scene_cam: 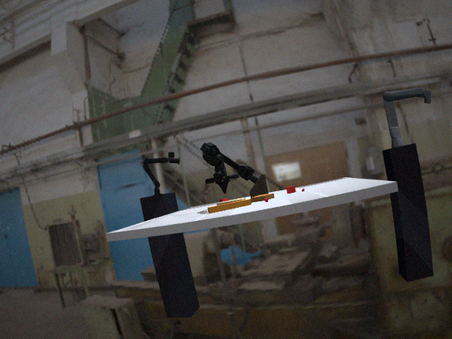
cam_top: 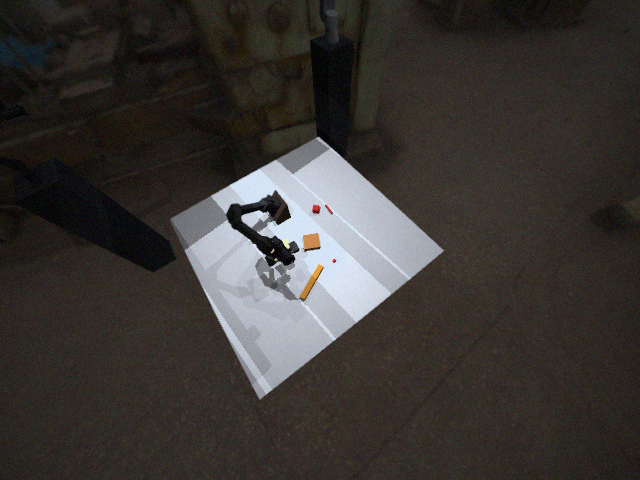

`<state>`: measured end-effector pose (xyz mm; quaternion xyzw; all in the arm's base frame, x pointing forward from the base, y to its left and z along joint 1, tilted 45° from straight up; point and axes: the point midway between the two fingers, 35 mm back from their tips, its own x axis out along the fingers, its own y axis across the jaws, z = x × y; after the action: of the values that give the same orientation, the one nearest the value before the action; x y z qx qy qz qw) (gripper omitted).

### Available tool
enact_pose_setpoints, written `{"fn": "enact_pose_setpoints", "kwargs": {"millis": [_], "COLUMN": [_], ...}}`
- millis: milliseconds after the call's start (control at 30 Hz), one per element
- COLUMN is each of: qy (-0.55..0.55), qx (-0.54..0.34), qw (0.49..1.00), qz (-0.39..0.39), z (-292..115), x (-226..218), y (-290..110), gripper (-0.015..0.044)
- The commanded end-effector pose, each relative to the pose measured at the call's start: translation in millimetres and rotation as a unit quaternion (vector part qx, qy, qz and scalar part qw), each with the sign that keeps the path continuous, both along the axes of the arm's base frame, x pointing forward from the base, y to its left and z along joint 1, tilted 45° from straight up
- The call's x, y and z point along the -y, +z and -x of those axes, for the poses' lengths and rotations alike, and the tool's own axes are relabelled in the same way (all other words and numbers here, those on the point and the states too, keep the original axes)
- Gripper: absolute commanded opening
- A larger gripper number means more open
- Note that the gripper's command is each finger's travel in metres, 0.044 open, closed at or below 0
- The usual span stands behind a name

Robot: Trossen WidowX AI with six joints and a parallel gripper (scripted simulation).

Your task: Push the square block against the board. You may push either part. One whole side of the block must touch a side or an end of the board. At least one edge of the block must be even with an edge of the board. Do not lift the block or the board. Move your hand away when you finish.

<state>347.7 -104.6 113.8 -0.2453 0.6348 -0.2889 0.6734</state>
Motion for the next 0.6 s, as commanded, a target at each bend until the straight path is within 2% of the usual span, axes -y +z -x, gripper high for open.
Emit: {"fn": "enact_pose_setpoints", "kwargs": {"millis": [0, 167, 567], "qy": [0.0, 0.002, 0.002], "qx": [0.0, -0.002, -0.002], "qw": [1.0, 1.0, 1.0], "qz": [0.0, 0.001, 0.001], "z": [-0.1, 1.5, 1.5], "x": [-2.0, -35.6, -35.6], "y": [1.9, 35.2, 35.2], "gripper": [0.0, 0.0, 0.0]}}
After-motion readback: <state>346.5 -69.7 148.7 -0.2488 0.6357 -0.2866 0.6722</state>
